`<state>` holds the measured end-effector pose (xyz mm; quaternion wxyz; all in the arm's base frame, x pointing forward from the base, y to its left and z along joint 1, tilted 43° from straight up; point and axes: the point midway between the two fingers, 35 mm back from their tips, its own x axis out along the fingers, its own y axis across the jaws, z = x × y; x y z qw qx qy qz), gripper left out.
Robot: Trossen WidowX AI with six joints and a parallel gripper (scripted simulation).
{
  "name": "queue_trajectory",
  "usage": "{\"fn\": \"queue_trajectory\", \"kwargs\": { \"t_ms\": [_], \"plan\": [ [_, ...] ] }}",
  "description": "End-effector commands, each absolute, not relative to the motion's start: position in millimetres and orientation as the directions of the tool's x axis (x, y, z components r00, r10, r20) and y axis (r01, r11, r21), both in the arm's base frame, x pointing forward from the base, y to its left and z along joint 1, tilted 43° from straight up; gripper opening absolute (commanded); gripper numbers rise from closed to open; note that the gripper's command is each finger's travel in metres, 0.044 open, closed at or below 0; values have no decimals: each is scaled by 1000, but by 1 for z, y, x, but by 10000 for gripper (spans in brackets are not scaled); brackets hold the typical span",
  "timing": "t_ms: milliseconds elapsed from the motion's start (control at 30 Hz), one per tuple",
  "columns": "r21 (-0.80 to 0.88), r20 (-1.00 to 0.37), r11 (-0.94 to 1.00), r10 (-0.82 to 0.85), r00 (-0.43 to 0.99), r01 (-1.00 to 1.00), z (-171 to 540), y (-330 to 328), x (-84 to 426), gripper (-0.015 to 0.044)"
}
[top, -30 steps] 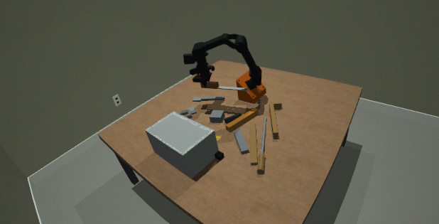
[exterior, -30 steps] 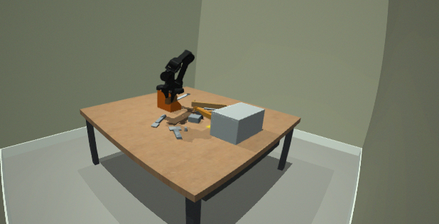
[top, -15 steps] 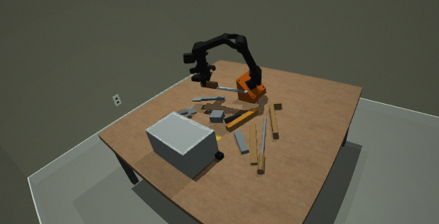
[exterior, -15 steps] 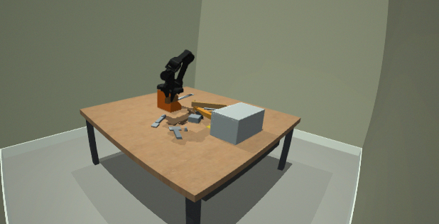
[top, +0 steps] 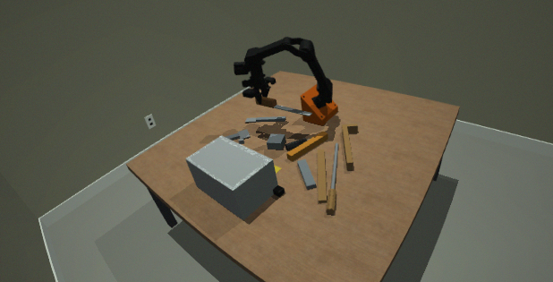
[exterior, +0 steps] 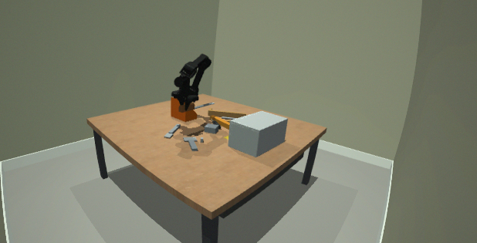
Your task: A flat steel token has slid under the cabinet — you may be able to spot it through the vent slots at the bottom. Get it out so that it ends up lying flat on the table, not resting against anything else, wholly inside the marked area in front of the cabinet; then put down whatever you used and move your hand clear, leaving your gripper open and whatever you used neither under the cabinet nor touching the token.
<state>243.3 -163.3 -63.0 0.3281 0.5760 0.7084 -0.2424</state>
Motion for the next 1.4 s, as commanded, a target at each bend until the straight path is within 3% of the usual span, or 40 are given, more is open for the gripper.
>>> {"fn": "queue_trajectory", "kwargs": {
  "t_ms": [0, 1367],
  "plan": [
    [13, -743, 192, 658, -119, 981, -62, -164, 243, 0],
    [-202, -743, -51, 658, -119, 978, -61, -165, 243, 0]
  ]
}}
